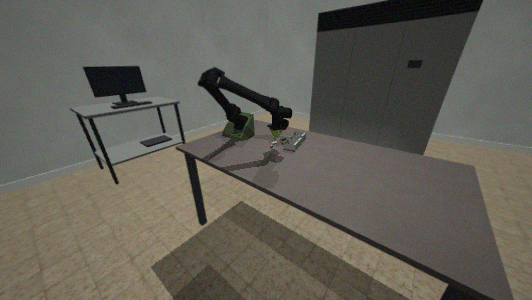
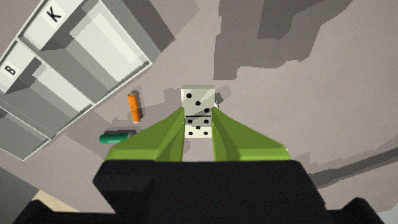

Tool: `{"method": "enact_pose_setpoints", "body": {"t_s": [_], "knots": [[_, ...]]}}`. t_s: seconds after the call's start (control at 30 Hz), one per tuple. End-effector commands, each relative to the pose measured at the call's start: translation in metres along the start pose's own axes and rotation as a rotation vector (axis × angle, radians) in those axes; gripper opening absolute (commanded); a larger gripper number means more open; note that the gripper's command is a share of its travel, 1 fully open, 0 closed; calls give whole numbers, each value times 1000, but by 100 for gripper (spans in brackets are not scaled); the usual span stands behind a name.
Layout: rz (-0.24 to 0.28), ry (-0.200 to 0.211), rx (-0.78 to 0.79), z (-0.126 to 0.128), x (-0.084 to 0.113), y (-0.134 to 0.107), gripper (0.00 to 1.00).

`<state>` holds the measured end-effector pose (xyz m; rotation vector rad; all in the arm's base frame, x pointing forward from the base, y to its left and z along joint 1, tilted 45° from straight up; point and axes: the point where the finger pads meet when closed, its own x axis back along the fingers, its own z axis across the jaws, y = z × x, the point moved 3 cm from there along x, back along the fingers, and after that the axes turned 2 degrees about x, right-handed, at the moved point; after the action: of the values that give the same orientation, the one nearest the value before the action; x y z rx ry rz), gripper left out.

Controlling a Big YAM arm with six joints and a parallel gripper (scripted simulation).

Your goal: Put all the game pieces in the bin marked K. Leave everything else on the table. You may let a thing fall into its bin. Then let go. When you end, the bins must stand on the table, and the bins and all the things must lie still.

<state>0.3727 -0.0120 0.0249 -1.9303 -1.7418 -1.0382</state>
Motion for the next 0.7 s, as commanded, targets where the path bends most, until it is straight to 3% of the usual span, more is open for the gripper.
{"method": "enact_pose_setpoints", "body": {"t_s": [0.0, 0.17, 0.27, 0.53, 0.67], "knots": [[-33, 16, -30, 27, 15, 25, 20], [-30, 17, -202, 53, 15, 35, 20], [-28, 15, -262, 57, 13, 38, 20], [-14, 20, -465, 104, 17, 56, 20], [-6, 20, -565, 100, 11, 59, 20]]}}
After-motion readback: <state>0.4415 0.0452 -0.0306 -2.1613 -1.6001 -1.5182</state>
